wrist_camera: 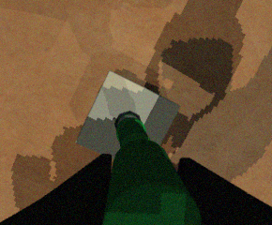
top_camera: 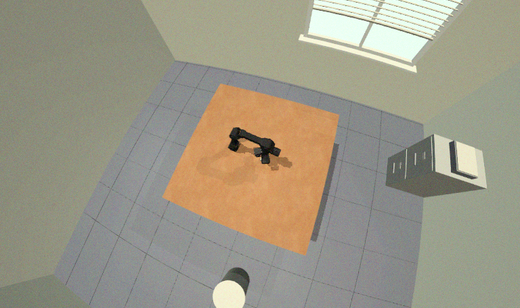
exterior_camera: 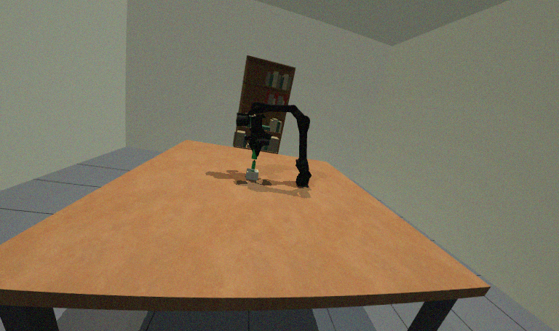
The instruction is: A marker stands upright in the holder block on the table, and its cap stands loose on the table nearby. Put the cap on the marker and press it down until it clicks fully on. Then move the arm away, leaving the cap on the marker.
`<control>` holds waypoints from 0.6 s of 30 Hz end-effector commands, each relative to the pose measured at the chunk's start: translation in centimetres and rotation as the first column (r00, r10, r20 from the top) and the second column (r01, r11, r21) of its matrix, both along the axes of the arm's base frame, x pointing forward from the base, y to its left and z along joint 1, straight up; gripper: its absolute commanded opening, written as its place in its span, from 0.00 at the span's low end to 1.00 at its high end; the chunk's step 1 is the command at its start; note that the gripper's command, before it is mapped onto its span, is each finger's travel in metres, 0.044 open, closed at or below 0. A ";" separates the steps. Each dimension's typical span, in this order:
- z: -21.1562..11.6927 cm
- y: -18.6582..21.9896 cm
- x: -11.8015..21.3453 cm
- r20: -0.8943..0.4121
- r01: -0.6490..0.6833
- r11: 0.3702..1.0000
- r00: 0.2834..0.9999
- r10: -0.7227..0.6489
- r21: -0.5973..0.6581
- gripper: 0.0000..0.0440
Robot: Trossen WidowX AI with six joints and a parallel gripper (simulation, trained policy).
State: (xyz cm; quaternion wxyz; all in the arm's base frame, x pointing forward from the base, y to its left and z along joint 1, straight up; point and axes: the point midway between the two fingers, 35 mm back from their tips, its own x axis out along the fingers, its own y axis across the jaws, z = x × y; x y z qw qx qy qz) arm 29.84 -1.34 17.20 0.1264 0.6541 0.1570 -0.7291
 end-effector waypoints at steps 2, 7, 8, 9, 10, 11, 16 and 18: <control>-1.1 0.1 -0.4 -0.019 -0.009 1.000 1.000 0.009 0.009 0.00; -2.1 0.1 -0.6 -0.034 -0.018 1.000 0.999 0.018 0.015 0.00; -2.4 0.1 -0.6 -0.037 -0.020 1.000 0.999 0.021 0.017 0.00; -2.6 0.1 -0.6 -0.041 -0.023 1.000 0.999 0.024 0.020 0.00; -2.9 0.1 -0.7 -0.045 -0.026 0.999 0.999 0.027 0.023 0.00; -3.2 0.1 -0.7 -0.048 -0.029 0.999 0.998 0.030 0.025 0.00; -4.5 0.2 -1.0 -0.064 -0.046 0.998 0.997 0.048 0.038 0.00; -5.1 0.2 -1.0 -0.067 -0.054 0.998 0.996 0.057 0.043 0.00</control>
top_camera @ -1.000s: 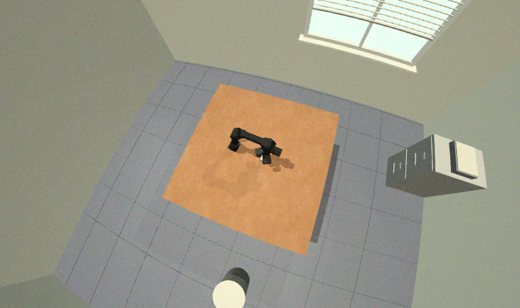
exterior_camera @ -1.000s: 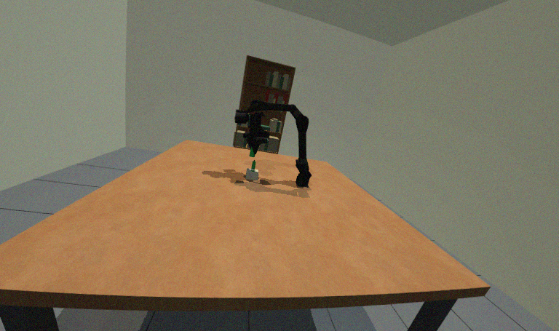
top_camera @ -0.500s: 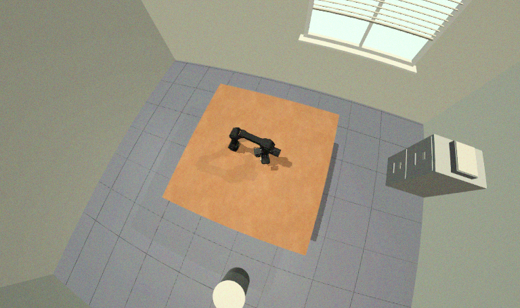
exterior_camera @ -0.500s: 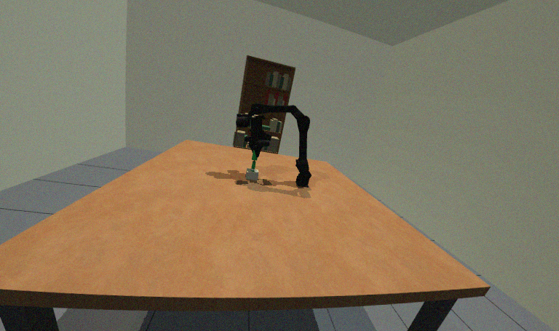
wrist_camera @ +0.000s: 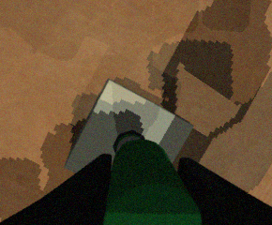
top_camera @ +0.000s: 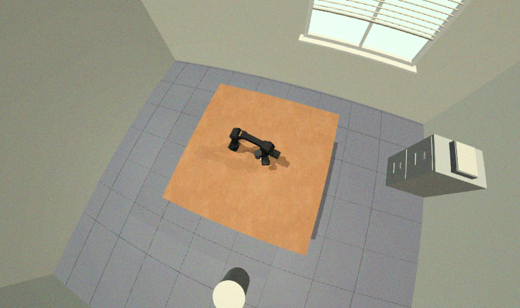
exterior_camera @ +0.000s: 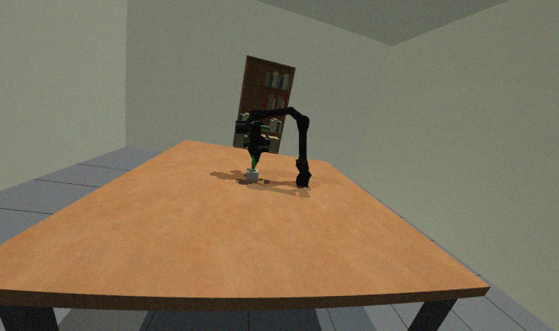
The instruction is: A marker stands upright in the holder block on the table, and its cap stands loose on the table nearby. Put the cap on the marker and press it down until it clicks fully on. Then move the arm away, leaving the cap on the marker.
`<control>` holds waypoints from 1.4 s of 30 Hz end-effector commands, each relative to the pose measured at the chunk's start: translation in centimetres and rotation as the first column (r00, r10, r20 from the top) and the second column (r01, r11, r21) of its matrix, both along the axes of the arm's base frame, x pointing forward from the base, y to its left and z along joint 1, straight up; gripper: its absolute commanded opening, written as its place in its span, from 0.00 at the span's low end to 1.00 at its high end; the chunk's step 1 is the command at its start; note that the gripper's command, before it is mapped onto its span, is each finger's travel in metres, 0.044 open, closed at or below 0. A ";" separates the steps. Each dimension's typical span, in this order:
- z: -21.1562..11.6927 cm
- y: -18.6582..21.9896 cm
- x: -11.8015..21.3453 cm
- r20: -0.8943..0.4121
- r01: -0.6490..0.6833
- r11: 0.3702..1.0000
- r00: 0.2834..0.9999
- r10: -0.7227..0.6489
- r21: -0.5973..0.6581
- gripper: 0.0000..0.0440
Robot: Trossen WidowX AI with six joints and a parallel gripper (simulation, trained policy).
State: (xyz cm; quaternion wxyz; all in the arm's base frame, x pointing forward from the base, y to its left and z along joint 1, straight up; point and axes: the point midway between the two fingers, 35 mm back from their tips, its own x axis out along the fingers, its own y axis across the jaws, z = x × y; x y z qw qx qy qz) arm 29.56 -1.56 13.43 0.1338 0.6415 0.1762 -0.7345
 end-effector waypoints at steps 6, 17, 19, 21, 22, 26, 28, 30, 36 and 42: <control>-2.7 0.5 -0.9 -0.045 -0.046 0.998 0.998 0.047 0.036 0.00; -3.1 0.5 -1.2 -0.055 -0.059 0.998 0.997 0.061 0.037 0.56; -3.0 0.5 -1.5 -0.058 -0.065 0.997 0.996 0.067 0.040 0.66; -2.8 0.5 -1.7 -0.054 -0.071 0.997 0.996 0.074 0.041 0.78; -2.8 0.6 -1.7 -0.051 -0.075 0.996 0.996 0.077 0.041 0.84; -2.5 0.5 -1.8 -0.031 -0.083 0.996 0.996 0.084 0.038 1.00; -2.1 0.5 -1.7 -0.013 -0.084 0.996 0.996 0.084 0.036 1.00; -1.5 0.5 -1.5 0.006 -0.085 0.996 0.996 0.085 0.034 1.00; 0.4 0.4 -1.2 0.053 -0.087 0.996 0.995 0.085 0.026 1.00; 1.8 0.2 -1.2 0.088 -0.090 0.996 0.992 0.088 0.021 1.00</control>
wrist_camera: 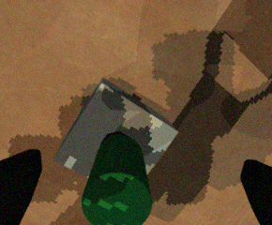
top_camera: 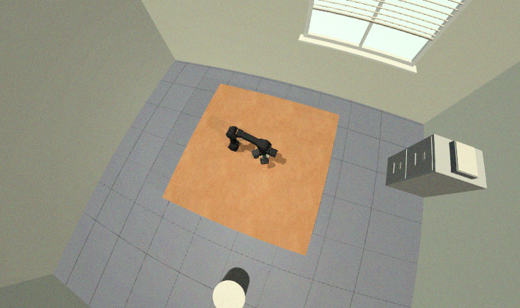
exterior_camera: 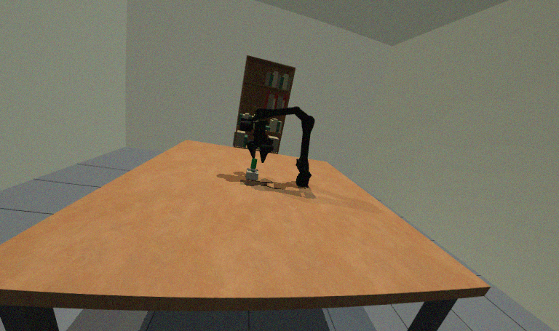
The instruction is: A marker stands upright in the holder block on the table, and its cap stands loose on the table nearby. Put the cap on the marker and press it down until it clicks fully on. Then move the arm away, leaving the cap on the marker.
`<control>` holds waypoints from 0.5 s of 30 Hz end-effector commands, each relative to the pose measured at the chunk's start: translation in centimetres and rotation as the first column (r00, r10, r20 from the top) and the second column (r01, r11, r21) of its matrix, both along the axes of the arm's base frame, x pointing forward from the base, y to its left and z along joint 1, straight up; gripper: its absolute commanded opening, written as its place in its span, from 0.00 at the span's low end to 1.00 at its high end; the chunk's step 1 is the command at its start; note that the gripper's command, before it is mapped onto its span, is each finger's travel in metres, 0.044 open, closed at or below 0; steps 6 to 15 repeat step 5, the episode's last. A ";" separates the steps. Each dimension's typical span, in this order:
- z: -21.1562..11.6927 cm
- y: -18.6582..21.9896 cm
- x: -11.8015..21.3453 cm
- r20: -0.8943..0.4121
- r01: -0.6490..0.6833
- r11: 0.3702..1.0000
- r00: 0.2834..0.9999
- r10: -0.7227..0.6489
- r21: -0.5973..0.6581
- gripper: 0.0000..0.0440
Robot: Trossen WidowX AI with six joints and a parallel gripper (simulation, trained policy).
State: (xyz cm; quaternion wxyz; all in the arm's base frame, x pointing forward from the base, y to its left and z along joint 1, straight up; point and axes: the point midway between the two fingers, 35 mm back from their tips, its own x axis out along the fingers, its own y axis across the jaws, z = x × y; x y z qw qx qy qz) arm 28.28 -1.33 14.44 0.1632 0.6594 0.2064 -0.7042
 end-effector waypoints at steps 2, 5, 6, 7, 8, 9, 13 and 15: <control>1.1 -0.1 0.1 0.031 -0.007 1.000 0.999 0.007 0.003 1.00; 1.7 -0.2 0.0 0.046 -0.011 1.000 0.999 0.011 0.002 1.00; 1.7 -0.2 0.0 0.046 -0.011 1.000 0.999 0.011 0.002 1.00; 1.7 -0.2 0.0 0.046 -0.011 1.000 0.999 0.011 0.002 1.00; 1.7 -0.2 0.0 0.046 -0.011 1.000 0.999 0.011 0.002 1.00; 1.7 -0.2 0.0 0.046 -0.011 1.000 0.999 0.011 0.002 1.00; 1.7 -0.2 0.0 0.046 -0.011 1.000 0.999 0.011 0.002 1.00; 1.7 -0.2 0.0 0.046 -0.011 1.000 0.999 0.011 0.002 1.00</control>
